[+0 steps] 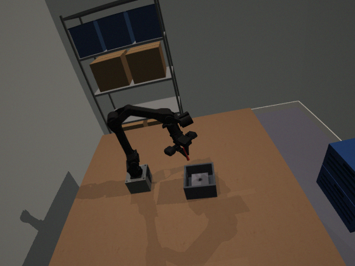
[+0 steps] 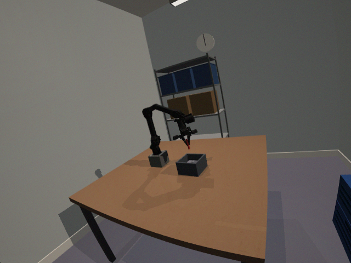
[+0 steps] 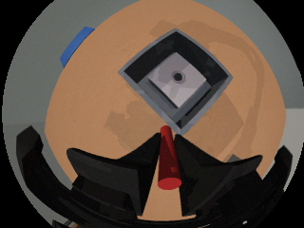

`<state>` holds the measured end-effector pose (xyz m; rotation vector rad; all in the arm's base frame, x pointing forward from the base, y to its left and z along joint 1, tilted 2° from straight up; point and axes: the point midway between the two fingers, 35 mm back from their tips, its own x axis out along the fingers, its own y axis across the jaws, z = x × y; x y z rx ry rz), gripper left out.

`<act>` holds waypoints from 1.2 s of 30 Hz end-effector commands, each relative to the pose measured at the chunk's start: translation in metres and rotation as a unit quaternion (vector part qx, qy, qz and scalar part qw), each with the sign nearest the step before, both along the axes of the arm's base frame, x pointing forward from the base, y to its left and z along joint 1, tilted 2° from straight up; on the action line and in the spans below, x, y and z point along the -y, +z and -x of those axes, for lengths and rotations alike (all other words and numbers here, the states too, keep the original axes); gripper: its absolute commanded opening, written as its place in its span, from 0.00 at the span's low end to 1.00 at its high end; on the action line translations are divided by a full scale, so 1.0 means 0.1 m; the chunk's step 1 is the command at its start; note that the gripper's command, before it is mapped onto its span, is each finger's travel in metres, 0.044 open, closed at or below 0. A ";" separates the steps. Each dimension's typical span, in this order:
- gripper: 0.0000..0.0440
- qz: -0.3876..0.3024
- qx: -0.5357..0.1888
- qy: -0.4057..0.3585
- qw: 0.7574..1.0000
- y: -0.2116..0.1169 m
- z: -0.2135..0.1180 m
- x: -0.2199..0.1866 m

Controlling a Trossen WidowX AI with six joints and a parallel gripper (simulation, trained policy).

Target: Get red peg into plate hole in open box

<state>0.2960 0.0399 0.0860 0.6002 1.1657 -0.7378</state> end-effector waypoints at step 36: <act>0.32 -0.027 -0.036 -0.069 0.997 -0.65 -0.51 0.93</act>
